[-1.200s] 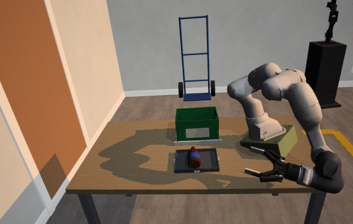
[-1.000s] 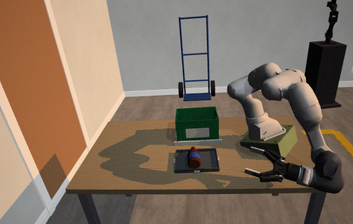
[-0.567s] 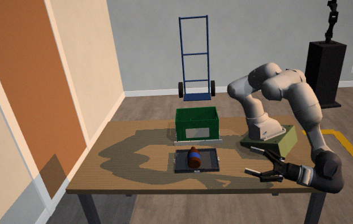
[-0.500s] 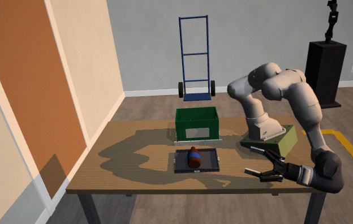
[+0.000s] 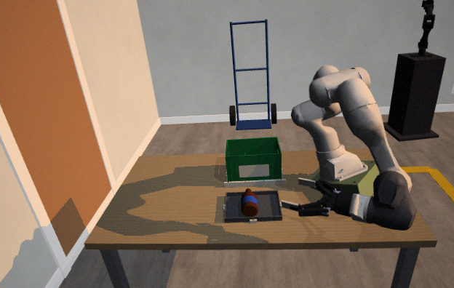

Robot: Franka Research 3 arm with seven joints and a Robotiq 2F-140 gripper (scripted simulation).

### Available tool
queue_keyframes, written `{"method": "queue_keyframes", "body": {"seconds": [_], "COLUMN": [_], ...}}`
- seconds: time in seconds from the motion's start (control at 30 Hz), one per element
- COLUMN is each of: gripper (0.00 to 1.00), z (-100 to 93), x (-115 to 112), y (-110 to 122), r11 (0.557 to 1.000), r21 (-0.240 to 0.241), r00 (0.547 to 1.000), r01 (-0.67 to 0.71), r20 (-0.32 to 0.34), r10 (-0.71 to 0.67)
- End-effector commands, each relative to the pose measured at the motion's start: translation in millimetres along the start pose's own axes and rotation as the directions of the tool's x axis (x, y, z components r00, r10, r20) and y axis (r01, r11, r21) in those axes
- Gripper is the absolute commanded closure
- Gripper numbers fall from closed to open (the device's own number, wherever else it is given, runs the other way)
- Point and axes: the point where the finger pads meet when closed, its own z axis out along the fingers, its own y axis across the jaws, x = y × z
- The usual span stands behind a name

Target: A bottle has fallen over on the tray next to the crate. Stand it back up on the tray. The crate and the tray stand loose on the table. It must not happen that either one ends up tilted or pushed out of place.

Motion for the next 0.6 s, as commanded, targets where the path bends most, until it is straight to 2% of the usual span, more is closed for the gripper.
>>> {"method": "queue_keyframes", "body": {"seconds": [0.0,0.03,0.07,0.1,0.13,0.17,0.2,0.23,0.27,0.57], "gripper": [0.00,0.00,0.00,0.00,0.00,0.00,0.00,0.00,0.00,0.00], "z": [40.6,40.6,58.4,58.4,76.5,76.5,94.6,94.6,112.4,112.4], "x": [3.3,3.3,7.5,7.5,11.1,11.1,13.8,13.8,15.8,15.8], "y": [-8.5,-8.5,-8.2,-8.2,-6.6,-6.6,-3.9,-3.9,-0.1,-0.1], "r11": [0.997,0.997,0.993,0.993,0.988,0.988,0.980,0.980,0.970,0.970], "r21": [-0.062,-0.062,-0.099,-0.099,-0.139,-0.139,-0.181,-0.181,-0.225,-0.225], "r00": [0.984,0.984,0.972,0.972,0.955,0.955,0.934,0.934,0.908,0.908], "r01": [-0.044,-0.044,-0.058,-0.058,-0.071,-0.071,-0.084,-0.084,-0.097,-0.097], "r20": [0.168,0.168,0.221,0.221,0.275,0.275,0.328,0.328,0.380,0.380], "r10": [0.054,0.054,0.079,0.079,0.108,0.108,0.141,0.141,0.179,0.179]}}
